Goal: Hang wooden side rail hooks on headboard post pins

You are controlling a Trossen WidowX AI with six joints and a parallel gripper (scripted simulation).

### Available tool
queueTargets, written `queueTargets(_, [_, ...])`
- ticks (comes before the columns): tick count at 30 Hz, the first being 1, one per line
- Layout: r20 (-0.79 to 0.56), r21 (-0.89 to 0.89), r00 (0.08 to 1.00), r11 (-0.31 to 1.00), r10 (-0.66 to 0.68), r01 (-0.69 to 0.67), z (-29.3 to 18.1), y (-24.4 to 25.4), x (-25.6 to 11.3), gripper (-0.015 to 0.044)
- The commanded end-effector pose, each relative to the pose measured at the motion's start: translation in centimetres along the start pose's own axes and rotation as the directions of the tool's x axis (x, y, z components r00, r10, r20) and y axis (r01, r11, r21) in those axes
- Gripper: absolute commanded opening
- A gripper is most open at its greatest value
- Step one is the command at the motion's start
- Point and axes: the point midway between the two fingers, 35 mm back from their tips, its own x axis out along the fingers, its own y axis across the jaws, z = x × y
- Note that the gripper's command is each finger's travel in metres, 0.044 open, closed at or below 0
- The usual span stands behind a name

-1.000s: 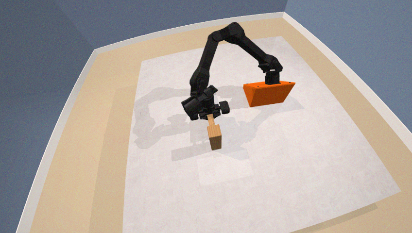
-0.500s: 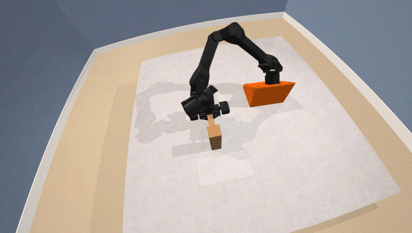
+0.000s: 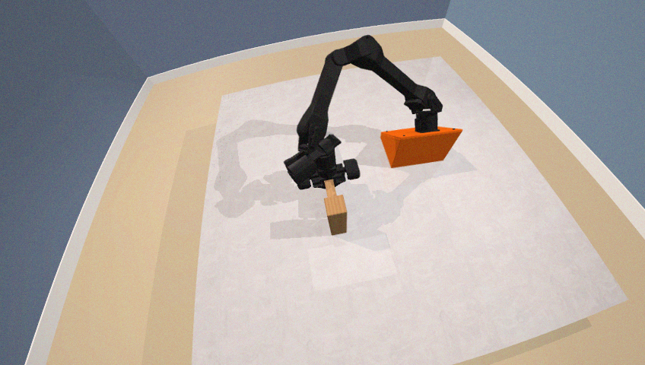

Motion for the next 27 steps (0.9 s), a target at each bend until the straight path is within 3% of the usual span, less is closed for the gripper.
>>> queueTargets(1, [-0.007, 0.002, 1.000, 1.000, 0.014, -0.014, -0.44, 0.24, -0.54, 0.0000])
queueTargets(27, [-0.007, 0.002, 1.000, 1.000, 0.014, -0.014, -0.71, 0.22, -0.53, 0.0000])
